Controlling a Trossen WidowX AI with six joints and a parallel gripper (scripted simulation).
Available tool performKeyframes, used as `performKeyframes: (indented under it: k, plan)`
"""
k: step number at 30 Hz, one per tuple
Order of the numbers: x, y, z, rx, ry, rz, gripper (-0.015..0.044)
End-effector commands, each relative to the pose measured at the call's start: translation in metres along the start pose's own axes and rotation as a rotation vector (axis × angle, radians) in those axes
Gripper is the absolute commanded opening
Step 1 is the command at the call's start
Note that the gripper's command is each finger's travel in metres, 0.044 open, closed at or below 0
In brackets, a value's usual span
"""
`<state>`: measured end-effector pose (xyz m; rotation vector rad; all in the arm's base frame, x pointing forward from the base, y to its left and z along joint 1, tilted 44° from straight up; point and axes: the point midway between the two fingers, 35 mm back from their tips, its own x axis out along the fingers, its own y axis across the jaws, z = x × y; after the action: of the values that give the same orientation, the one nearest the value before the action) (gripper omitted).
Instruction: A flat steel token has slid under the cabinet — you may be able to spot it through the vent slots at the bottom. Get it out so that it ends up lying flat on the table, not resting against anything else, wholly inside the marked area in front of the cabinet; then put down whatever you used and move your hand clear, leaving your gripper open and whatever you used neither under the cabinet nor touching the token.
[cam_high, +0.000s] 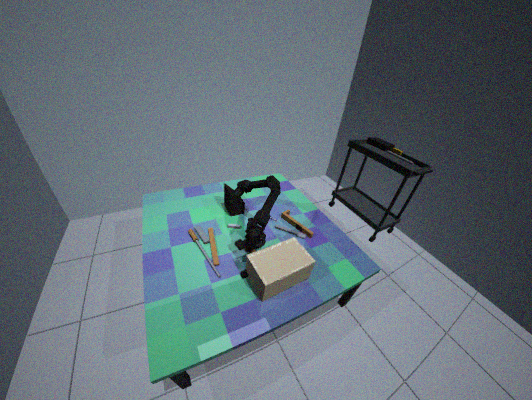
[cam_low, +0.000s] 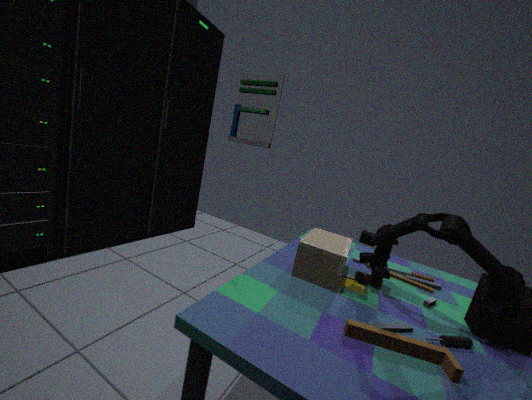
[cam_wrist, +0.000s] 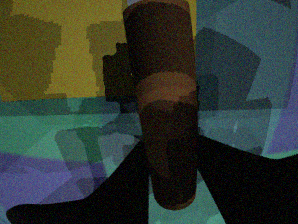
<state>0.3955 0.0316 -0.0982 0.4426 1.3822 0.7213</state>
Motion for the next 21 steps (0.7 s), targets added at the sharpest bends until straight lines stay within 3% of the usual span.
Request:
performKeyframes:
  k: [1,21]
  plan:
    - [0.0010,0.0081,0.0013,-0.006,-0.004,0.010,0.0000]
    - [0.0013,0.0125,-0.0074,-0.006,-0.003,0.011,0.0000]
